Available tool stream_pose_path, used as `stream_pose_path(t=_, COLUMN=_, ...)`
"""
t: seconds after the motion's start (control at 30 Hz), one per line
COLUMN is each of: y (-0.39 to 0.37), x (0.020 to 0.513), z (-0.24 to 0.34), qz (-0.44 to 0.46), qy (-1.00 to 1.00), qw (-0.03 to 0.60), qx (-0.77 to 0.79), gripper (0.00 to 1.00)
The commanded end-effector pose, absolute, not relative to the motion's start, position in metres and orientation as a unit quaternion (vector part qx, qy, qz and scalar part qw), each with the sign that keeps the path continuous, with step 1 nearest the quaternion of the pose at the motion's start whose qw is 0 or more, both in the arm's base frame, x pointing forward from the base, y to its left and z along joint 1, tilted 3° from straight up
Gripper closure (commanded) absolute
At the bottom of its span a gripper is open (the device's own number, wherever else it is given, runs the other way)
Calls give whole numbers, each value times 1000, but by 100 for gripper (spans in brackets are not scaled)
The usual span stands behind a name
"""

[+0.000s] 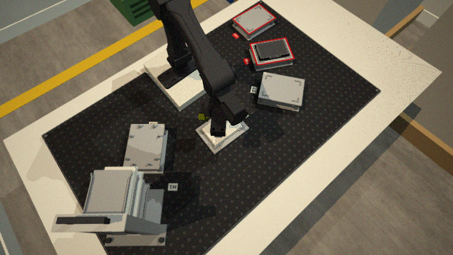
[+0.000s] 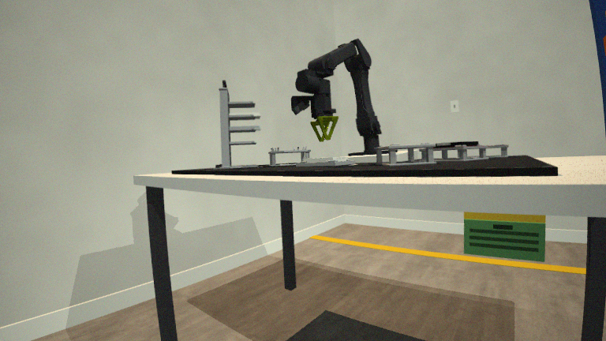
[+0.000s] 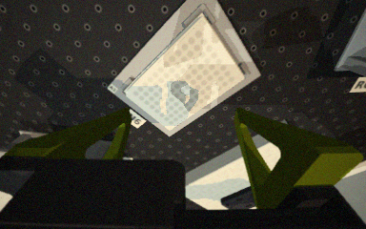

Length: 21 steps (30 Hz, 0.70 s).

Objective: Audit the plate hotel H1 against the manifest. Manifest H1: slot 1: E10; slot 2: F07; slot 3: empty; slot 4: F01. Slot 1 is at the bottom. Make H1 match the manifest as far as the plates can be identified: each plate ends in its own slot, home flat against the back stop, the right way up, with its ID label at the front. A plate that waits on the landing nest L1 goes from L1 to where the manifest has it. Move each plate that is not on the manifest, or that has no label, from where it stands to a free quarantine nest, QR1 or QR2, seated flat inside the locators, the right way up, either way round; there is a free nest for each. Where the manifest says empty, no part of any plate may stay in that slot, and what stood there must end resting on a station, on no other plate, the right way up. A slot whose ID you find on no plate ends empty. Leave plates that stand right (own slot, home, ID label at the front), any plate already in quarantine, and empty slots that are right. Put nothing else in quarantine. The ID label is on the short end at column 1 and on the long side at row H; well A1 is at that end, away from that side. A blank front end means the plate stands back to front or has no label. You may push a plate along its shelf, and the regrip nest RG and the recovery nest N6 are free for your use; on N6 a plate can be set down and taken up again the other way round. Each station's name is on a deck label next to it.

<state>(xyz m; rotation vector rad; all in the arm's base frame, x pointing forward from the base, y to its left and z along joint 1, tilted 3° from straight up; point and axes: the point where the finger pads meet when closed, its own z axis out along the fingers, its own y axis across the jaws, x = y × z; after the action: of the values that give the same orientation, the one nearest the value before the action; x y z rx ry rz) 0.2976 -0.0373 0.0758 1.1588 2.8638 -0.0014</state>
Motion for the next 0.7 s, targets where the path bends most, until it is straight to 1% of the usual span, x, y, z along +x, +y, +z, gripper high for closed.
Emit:
stream_pose_path(t=0.0, y=-37, x=300, z=79, qz=3, qy=900, qw=31, qx=435, gripper=0)
stream_pose_path(t=0.67, y=-37, x=300, z=79, qz=11, qy=771, qw=29, qx=636, gripper=0)
